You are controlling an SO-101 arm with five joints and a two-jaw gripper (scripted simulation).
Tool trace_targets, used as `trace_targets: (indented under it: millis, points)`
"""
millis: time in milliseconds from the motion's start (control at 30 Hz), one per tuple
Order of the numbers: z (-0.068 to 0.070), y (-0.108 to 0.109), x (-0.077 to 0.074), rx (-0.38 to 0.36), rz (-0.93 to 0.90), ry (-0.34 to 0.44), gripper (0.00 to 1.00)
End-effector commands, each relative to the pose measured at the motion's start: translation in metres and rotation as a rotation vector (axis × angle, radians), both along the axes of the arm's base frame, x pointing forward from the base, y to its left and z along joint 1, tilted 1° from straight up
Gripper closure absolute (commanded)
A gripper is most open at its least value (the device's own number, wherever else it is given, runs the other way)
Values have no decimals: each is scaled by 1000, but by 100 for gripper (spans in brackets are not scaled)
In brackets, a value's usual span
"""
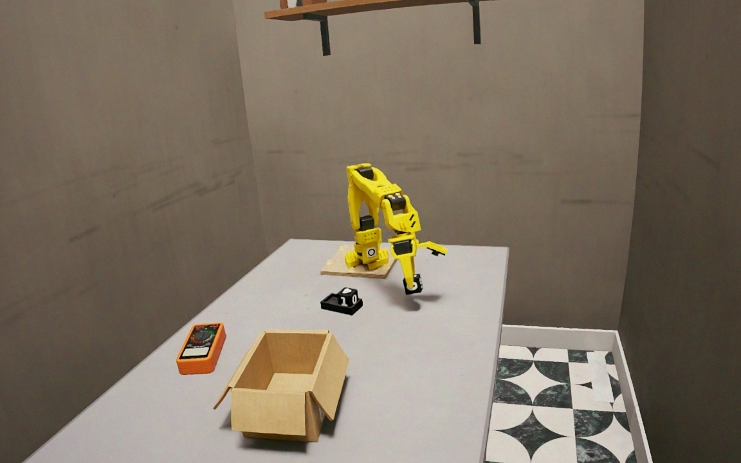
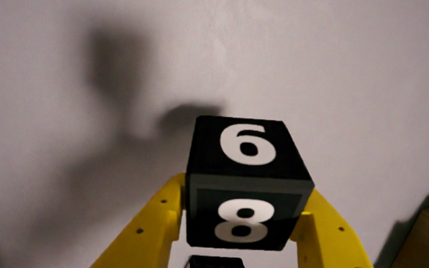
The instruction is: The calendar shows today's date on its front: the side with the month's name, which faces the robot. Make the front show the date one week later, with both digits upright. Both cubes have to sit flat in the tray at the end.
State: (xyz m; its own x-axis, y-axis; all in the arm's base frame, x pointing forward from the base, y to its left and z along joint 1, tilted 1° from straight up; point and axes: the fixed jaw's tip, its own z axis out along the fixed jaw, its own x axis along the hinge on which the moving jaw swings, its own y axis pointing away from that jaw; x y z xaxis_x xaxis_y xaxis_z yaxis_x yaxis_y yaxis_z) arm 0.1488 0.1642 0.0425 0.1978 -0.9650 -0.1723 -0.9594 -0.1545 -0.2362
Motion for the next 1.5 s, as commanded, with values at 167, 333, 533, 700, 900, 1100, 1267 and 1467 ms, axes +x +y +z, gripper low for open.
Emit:
trace_targets:
  millis: [167,333,533,700,900,1100,1267,1467]
  points:
    - [-2,5,1,52,-40,-24,100]
    - [-6,10,4,108,-94,-46,100]
    - [-12,16,9,208,-184,-79,100]
    - [-16,20,12,293,-254,-99,100]
    - [-18,24,14,415,-345,-120,100]
    - [-17,27,15,574,-451,-132,100]
    - [-15,26,14,679,-513,-131,100]
    - [-10,25,12,801,-578,-122,100]
